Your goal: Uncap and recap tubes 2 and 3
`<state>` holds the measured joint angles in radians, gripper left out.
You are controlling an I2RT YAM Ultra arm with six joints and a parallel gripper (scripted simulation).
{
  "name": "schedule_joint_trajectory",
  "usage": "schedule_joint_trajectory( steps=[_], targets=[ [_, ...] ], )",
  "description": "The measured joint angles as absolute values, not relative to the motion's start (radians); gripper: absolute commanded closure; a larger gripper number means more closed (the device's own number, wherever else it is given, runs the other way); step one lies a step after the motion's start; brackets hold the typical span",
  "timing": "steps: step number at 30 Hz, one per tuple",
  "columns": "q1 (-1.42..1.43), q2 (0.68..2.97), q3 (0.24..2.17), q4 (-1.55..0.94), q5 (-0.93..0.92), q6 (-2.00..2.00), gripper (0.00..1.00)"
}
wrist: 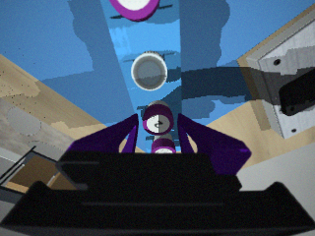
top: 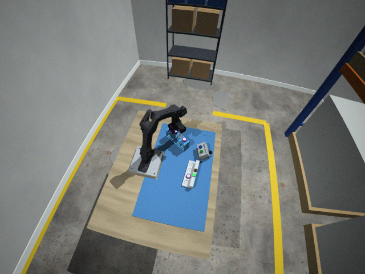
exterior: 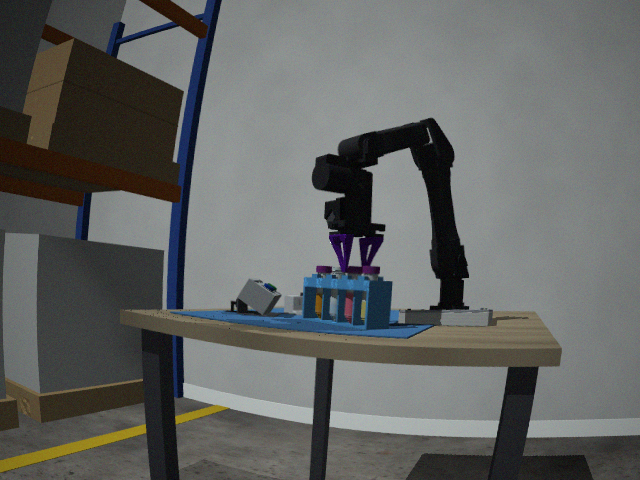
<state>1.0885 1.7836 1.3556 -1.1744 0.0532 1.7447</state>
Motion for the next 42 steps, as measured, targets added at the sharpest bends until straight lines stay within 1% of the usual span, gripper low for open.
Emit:
schedule_joint_trajectory(
  steps=[3,42],
  targets=[
    [1.089,1.784,1.356,-1.175,0.053,1.673,0.51],
    [1.086,1.784,1.356,-1.175,0.053,-0.14,0.51]
  ],
)
